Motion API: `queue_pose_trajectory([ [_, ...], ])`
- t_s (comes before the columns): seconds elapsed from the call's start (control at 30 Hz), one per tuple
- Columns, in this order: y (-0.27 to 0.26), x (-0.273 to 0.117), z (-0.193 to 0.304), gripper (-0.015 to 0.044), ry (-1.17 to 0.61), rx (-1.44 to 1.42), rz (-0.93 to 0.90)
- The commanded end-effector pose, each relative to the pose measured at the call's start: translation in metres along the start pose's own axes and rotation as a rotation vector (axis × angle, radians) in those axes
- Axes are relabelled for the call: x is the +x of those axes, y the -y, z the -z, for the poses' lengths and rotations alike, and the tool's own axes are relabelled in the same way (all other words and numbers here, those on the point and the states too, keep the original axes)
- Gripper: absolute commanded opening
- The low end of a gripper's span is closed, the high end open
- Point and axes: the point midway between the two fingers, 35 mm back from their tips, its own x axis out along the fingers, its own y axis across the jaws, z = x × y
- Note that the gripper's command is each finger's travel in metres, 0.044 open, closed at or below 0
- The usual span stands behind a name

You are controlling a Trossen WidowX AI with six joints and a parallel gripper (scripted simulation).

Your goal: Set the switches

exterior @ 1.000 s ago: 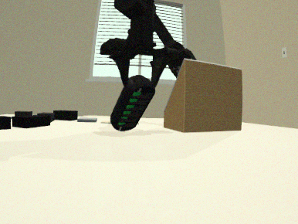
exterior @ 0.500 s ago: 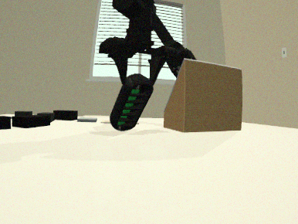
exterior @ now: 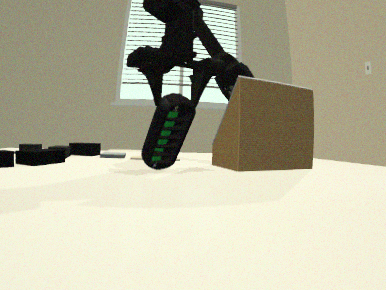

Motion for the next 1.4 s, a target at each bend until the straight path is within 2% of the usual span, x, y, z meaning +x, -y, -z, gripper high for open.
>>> queue_pose_trajectory([
  [0.0,0.000,-0.002,-0.005,0.0336,0.009,-0.006,-0.005],
  [1.37,0.000,-0.011,-0.037,0.0337,0.011,-0.006,-0.004],
])
